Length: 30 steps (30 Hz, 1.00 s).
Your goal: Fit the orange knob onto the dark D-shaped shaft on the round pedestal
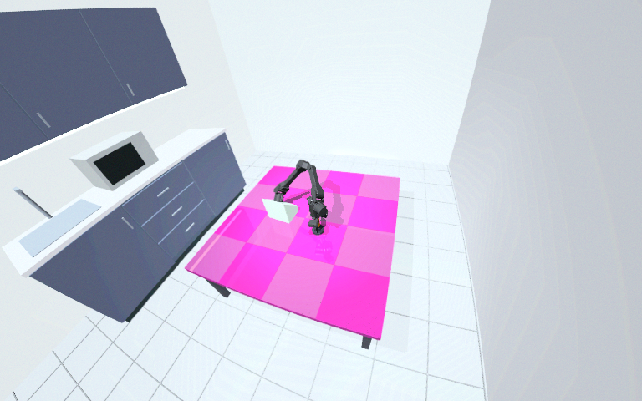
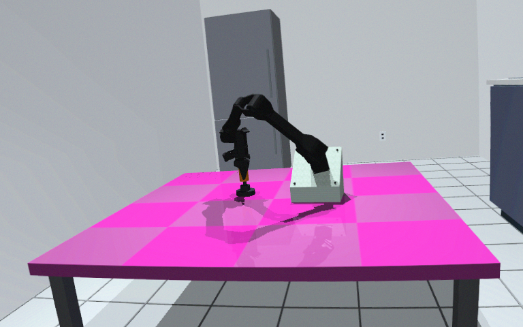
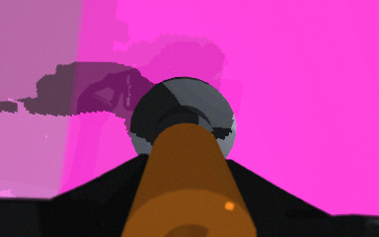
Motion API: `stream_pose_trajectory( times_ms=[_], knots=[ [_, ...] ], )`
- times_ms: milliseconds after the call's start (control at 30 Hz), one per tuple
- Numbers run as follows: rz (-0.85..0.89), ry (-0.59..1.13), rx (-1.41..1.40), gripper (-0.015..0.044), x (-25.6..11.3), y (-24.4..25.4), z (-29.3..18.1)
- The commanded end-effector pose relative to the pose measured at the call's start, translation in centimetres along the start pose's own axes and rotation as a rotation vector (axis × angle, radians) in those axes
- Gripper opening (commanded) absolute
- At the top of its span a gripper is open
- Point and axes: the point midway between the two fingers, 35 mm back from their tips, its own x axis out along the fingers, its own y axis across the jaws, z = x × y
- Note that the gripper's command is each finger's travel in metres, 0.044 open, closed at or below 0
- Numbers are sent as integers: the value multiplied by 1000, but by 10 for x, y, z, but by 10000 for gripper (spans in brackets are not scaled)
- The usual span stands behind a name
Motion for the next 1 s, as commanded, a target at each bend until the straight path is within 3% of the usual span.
stream_pose_trajectory(
  times_ms=[0, 967],
  knots=[
    [2, -2, -14, 0, 1, 0, -1],
    [2, -2, -14, 0, 2, 1, -2]
  ],
)
